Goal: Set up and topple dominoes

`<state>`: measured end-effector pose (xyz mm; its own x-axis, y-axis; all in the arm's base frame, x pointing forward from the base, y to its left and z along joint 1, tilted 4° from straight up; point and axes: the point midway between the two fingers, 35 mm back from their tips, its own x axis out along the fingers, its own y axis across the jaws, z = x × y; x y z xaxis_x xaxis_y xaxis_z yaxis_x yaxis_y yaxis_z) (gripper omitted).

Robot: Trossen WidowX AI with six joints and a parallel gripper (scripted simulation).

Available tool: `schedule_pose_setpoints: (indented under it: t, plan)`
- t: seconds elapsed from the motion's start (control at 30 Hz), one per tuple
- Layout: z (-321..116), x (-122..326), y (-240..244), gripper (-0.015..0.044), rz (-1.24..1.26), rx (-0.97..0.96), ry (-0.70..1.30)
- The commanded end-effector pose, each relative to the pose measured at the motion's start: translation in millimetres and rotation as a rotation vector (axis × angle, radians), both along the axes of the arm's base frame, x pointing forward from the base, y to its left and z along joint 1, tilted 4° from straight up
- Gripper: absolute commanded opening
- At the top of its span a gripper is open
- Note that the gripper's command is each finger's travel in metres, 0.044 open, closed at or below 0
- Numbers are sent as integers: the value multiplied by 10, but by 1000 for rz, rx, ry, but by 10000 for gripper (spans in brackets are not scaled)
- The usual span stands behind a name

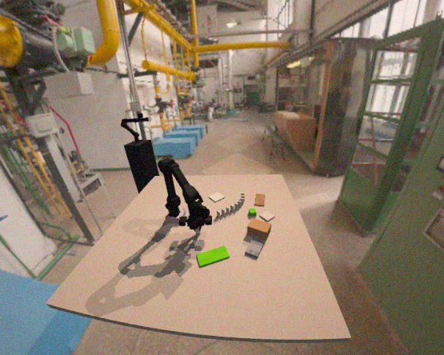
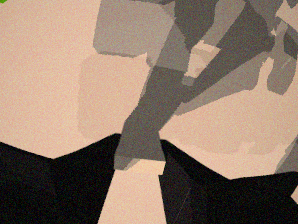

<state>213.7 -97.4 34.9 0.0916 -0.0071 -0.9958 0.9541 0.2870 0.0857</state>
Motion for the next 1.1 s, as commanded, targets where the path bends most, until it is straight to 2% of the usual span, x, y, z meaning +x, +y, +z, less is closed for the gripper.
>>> schedule_pose_setpoints:
  t: [0.0, 0.27, 0.37, 0.6, 0.67, 0.97, 1.07]
  plan:
    - [94, 16, -15, 107, -6, -2, 0]
    - [1247, -80, -6, 107, -1, -1, 0]
    - [1372, -123, 12, 107, 0, -1, 0]
    - [1373, -112, 25, 107, 22, -3, 0]
    - [1379, -35, 130, 107, 200, -18, 2]
    - [1412, 340, 1032, 107, 1468, -128, 3]
    - [1416, 366, 1204, 107, 1681, -148, 1]
